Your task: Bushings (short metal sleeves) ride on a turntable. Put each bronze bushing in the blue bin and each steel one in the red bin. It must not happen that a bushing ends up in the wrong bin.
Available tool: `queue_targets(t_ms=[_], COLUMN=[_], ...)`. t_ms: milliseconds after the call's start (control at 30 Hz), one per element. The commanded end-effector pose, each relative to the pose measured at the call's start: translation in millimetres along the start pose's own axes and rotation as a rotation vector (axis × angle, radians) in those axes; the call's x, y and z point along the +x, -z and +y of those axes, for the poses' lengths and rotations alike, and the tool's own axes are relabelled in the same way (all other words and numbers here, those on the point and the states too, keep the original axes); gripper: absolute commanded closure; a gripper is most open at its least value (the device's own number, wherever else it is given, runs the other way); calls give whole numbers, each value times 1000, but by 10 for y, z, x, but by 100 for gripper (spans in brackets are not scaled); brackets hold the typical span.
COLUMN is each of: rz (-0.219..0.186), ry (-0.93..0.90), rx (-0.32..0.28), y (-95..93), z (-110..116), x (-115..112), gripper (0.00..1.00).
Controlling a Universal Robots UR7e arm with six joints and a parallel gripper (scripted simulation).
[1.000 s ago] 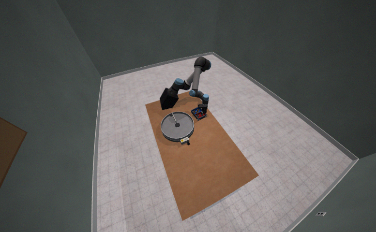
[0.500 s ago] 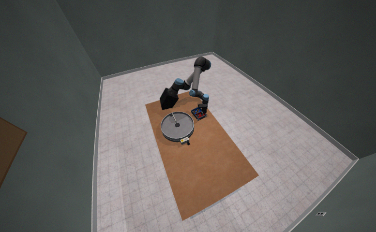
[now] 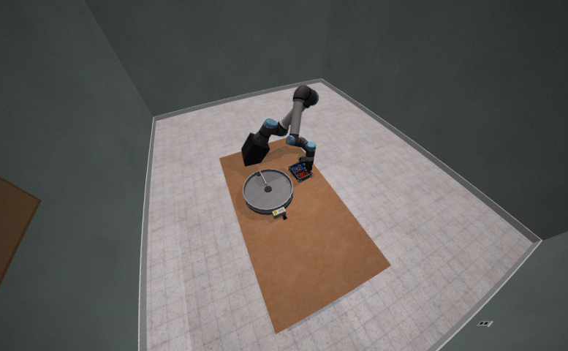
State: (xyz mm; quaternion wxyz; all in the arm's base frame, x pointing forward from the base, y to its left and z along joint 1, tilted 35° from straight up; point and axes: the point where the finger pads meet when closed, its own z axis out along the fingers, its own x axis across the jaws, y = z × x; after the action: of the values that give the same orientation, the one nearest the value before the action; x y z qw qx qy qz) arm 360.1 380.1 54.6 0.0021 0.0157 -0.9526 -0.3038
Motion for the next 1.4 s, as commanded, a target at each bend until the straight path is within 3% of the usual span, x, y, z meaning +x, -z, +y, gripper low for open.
queue_targets(t_ms=[0,1367], rz=[-1,-1], ry=[0,0], rx=[0,0], y=[21,141], z=[2,2], x=[-4,-4], gripper=[58,58])
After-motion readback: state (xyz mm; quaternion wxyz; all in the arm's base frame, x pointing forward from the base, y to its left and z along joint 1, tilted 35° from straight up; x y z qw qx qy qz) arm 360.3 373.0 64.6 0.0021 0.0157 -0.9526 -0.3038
